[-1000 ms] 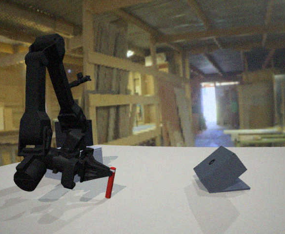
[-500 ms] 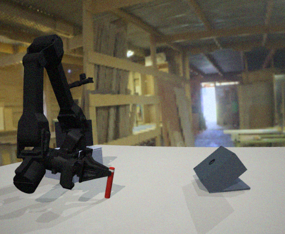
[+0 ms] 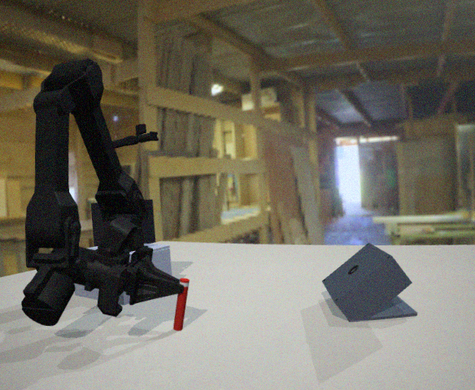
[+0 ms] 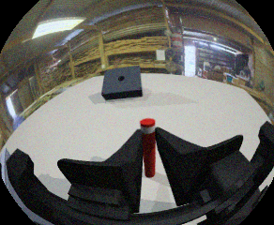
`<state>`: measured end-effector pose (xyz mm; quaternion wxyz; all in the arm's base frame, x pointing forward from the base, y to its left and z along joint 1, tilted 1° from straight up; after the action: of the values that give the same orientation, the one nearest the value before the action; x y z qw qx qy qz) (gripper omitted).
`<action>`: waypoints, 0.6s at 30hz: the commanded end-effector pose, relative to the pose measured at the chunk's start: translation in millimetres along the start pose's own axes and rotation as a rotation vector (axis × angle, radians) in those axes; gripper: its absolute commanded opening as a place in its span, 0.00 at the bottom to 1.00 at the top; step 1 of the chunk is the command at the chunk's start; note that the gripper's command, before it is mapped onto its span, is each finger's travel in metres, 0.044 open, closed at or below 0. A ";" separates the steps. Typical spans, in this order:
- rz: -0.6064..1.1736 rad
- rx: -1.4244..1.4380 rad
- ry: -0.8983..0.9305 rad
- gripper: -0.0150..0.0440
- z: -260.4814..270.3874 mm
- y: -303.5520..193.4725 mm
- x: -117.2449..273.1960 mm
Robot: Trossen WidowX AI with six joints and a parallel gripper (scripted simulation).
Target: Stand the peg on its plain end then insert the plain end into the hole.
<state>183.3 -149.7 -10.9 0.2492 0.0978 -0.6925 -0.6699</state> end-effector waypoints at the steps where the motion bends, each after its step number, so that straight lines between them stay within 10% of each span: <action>1: 0.001 0.000 0.000 0.34 0.0 -1.5 1.1; 18: -0.014 -0.003 -0.005 0.34 0.7 -3.1 4.2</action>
<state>179.8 -150.7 -11.8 0.2424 0.1007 -0.6912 -0.6733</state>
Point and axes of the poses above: the point midway between the two fingers, 35 mm back from their tips, its own x axis back along the fingers, its own z axis across the jaws, y = z × x, the point moved 3 cm from there along x, back along the fingers, and after that the axes turned 1 degree about -x, right-handed, at the moved point
